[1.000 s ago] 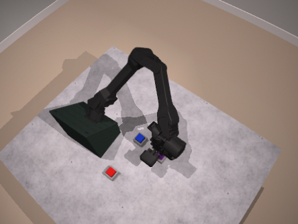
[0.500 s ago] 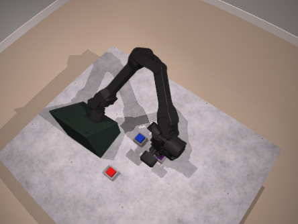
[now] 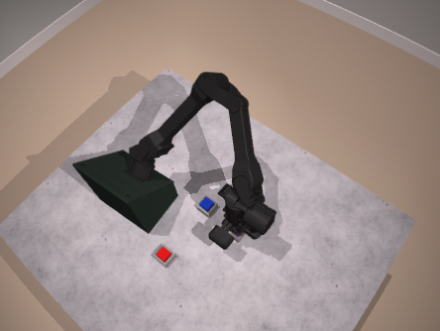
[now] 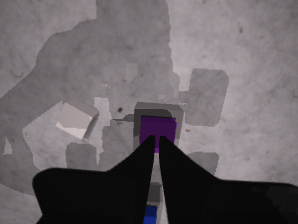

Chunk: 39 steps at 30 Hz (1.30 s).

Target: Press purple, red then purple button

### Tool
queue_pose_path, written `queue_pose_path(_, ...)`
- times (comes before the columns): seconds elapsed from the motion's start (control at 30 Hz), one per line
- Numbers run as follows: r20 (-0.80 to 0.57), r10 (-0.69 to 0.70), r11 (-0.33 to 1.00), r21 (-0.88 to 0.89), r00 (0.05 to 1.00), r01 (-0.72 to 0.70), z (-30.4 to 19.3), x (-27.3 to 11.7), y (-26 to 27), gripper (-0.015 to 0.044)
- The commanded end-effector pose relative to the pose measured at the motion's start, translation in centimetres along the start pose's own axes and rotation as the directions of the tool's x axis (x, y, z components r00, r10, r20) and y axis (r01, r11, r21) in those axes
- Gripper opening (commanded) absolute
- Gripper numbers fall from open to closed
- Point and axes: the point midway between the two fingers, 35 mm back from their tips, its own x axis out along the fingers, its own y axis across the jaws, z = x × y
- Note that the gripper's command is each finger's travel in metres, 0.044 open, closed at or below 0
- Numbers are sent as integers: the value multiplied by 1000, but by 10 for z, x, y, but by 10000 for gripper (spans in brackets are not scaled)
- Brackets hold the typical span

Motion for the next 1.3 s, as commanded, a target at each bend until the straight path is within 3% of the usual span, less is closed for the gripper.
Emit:
queue_pose_path(0.0, -9, 4, 1000, 9, 1000, -4, -2, 10, -1, 20)
queue_pose_path(0.87, -9, 5, 1000, 9, 1000, -5, -3, 16, -1, 20)
queue_pose_path(1.0, -9, 3, 1000, 9, 1000, -3, -2, -15, -1, 20)
queue_pose_path(1.17, -9, 3, 1000, 9, 1000, -3, -2, -20, -1, 20)
queue_pose_path(1.27, -9, 0, 1000, 9, 1000, 0, 0, -56, -2, 20)
